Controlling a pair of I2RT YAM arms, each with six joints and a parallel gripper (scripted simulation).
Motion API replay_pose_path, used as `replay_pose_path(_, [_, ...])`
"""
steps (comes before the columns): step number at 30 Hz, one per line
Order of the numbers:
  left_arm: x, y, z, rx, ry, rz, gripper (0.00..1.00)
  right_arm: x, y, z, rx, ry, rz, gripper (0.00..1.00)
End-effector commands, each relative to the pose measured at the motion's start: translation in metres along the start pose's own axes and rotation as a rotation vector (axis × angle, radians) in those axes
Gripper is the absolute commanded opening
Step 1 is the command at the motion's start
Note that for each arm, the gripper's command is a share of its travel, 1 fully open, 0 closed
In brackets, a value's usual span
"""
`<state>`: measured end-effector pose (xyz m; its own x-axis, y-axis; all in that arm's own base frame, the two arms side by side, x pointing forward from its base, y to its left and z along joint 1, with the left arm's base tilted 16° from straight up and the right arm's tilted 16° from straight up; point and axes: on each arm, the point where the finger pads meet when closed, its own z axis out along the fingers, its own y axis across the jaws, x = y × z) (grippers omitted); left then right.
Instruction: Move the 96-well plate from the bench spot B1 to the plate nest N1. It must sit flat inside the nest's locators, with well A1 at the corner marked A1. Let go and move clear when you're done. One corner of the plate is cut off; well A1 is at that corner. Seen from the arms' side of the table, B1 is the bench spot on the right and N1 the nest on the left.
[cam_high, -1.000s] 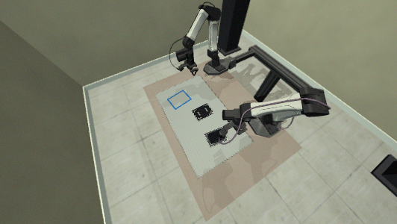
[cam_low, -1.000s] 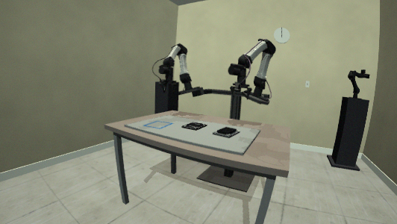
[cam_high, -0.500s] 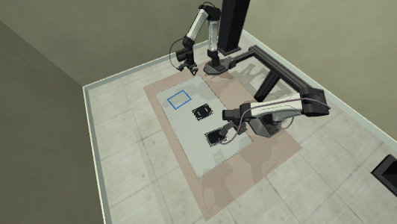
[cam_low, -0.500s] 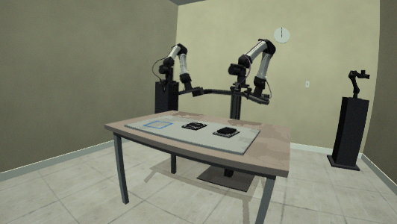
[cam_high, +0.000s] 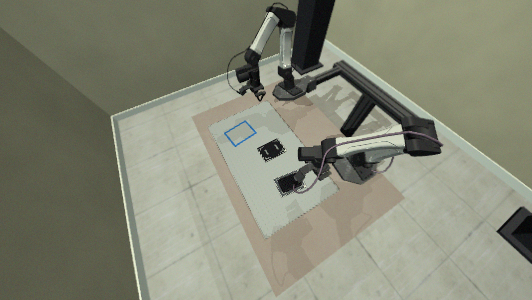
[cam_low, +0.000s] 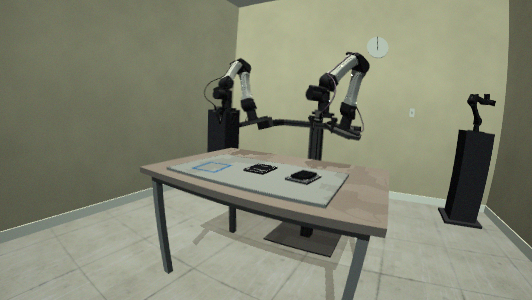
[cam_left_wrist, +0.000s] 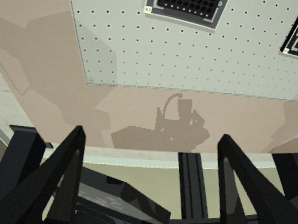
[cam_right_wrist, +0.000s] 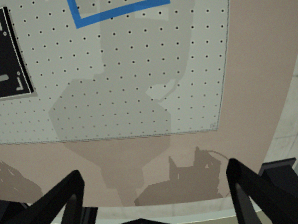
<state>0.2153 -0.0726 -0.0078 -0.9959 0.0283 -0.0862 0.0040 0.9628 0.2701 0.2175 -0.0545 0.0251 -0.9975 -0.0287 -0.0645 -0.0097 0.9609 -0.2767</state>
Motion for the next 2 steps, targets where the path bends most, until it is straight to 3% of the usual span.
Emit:
replay_pose_path(1, [0.0099, 0.0008, -0.0015, 0.002, 0.015, 0.01, 1.0, -0.012, -0.0012, -0.0093, -0.011, -0.04, 0.006, 1.0])
replay_pose_path(2, [0.0099, 0.0008, -0.0015, 0.002, 0.015, 0.01, 1.0, -0.012, -0.0012, -0.0093, -0.011, -0.04, 0.006, 1.0])
